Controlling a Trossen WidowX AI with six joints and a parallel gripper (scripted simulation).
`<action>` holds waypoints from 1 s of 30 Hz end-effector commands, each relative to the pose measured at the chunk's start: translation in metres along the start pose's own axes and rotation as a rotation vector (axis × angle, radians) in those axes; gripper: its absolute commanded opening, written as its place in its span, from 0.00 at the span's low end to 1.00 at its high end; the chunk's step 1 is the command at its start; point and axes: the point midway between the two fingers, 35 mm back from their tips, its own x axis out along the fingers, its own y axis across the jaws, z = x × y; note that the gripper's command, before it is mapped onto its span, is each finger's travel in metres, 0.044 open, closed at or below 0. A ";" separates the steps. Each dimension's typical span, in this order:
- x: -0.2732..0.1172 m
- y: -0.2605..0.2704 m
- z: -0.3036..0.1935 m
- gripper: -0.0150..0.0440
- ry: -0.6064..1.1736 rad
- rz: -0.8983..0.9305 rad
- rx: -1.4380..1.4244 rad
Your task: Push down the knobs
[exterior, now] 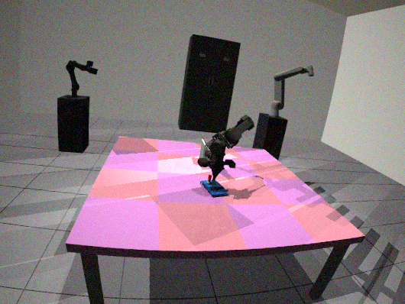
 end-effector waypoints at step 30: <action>0.023 -0.003 -0.001 0.25 -0.014 -0.008 -0.014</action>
